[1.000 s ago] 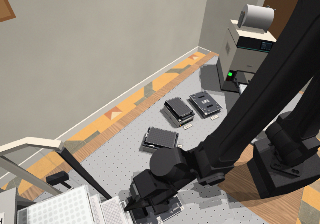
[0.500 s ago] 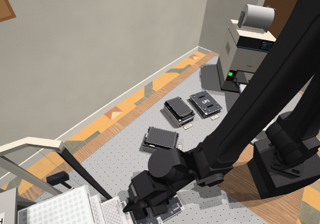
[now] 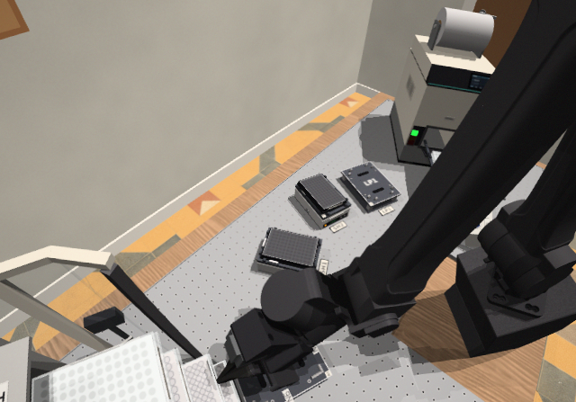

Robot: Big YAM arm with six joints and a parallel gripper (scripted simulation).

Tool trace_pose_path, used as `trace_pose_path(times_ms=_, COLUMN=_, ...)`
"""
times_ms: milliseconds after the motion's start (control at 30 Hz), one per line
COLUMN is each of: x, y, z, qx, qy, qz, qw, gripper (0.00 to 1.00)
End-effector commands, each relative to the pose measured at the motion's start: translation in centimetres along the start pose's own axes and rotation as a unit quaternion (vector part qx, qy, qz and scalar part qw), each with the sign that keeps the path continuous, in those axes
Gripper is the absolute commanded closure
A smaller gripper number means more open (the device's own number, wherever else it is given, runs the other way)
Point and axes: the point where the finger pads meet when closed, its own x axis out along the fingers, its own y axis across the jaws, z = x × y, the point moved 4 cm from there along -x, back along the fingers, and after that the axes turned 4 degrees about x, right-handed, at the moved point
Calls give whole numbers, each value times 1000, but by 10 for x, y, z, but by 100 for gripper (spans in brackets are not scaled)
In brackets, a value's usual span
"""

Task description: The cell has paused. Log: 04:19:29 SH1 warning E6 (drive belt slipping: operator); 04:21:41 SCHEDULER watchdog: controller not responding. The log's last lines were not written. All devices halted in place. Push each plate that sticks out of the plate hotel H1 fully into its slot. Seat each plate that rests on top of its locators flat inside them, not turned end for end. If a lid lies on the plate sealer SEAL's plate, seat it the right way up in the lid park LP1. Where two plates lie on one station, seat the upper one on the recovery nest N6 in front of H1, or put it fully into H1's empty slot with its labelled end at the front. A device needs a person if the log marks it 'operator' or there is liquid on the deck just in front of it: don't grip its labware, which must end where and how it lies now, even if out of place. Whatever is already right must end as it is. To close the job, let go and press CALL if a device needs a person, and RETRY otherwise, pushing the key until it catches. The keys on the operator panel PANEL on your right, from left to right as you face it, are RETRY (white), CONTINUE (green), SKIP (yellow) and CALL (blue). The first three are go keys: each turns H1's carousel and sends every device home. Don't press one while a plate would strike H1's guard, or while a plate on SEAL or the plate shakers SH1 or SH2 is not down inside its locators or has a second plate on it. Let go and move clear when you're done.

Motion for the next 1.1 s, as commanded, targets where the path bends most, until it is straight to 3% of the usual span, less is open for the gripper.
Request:
trace_pose_path(times_ms=0, x=11, y=0, z=14, qx=5, qy=-13, qz=1, qw=1000, gripper=100)
trace_pose_path(times_ms=1067, x=23, y=0, z=21, qx=5, qy=-12, qz=1, qw=1000, gripper=100)
